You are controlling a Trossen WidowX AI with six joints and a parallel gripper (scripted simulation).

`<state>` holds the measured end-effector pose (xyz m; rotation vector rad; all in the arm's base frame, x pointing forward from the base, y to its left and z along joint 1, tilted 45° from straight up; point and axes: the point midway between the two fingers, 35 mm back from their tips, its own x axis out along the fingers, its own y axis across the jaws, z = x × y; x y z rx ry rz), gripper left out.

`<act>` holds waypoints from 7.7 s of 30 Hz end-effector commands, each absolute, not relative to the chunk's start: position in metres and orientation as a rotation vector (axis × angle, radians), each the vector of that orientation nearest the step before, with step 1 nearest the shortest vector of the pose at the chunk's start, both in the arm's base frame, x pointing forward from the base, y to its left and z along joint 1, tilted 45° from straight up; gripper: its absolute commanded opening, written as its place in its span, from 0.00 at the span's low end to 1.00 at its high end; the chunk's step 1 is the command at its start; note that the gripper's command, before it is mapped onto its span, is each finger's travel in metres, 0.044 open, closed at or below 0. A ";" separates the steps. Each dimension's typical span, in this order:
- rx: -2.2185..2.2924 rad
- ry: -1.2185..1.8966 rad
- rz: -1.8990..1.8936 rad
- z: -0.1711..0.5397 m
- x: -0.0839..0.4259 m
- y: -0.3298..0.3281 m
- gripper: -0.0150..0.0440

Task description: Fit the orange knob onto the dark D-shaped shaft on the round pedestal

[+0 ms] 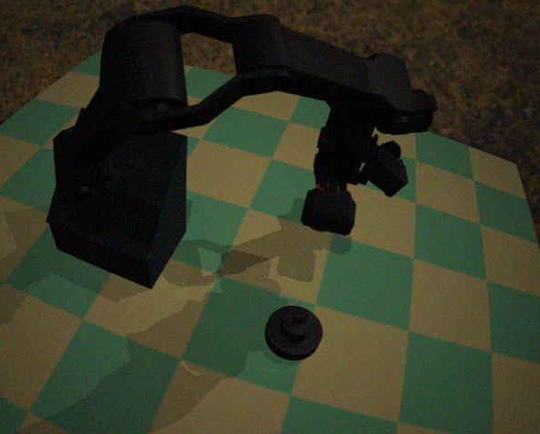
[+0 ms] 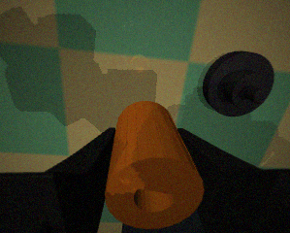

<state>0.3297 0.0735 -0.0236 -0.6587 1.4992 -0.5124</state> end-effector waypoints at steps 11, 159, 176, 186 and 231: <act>-0.661 1.489 -0.508 0.000 0.342 0.034 0.25; -0.999 1.613 -0.231 0.021 0.346 -0.060 0.25; -1.157 1.661 -0.062 0.022 0.349 -0.060 0.25; -1.157 1.661 -0.062 0.022 0.347 -0.060 0.25; -1.308 1.697 0.108 0.024 0.349 -0.059 0.25</act>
